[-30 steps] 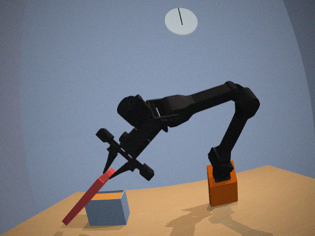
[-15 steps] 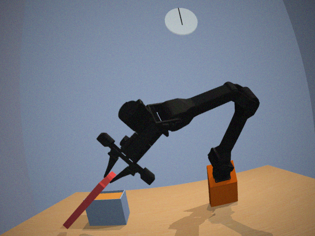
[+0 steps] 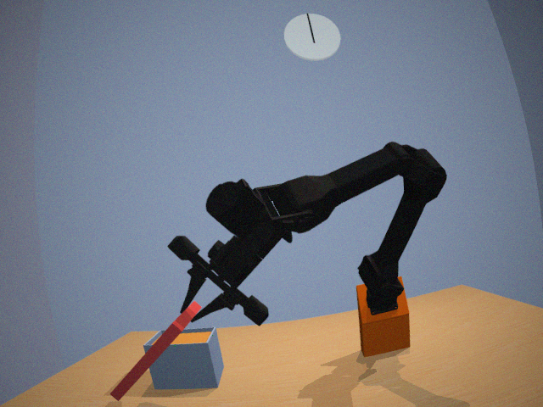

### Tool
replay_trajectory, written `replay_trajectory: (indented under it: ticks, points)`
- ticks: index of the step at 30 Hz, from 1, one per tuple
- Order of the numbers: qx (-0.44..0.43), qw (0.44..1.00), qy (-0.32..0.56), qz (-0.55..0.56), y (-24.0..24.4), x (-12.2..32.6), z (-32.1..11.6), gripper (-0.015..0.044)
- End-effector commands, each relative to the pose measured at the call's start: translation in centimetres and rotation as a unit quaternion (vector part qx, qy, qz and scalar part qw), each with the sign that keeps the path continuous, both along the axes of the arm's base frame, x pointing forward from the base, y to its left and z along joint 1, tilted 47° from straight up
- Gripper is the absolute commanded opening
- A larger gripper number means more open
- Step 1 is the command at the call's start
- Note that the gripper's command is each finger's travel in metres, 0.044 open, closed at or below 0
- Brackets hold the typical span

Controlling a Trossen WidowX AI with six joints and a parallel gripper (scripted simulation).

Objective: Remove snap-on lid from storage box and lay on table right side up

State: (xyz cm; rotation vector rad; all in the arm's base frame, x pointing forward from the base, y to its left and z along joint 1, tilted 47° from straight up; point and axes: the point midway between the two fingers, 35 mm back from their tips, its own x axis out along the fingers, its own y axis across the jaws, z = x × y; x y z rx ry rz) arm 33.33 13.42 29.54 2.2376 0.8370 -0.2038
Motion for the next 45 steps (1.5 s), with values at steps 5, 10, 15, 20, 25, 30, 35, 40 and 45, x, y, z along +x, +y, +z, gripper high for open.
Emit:
replay_trajectory:
  ticks: [5,10,15,20,25,30,35,40,45]
  points:
    - [0.002,1.000,-0.002,-0.008,0.2,0.1,-0.4,0.0000]
    - [0.002,1.000,-0.002,-0.008,0.5,0.1,-0.6,0.0000]
    - [0.002,1.000,-0.002,-0.008,0.8,0.1,-0.9,0.0000]
    - [0.002,1.000,-0.002,-0.008,1.1,0.1,-1.2,0.0000]
    - [0.002,1.000,-0.002,-0.008,1.3,0.2,-1.4,0.0000]
    - [0.002,1.000,-0.002,-0.008,1.6,0.2,-1.7,0.0000]
    - [0.002,1.000,-0.002,-0.008,1.9,0.2,-2.0,0.0000]
    - [0.003,1.000,-0.002,-0.008,2.2,0.2,-2.2,0.0000]
    - [0.003,1.000,-0.002,-0.008,2.5,0.2,-2.5,0.0000]
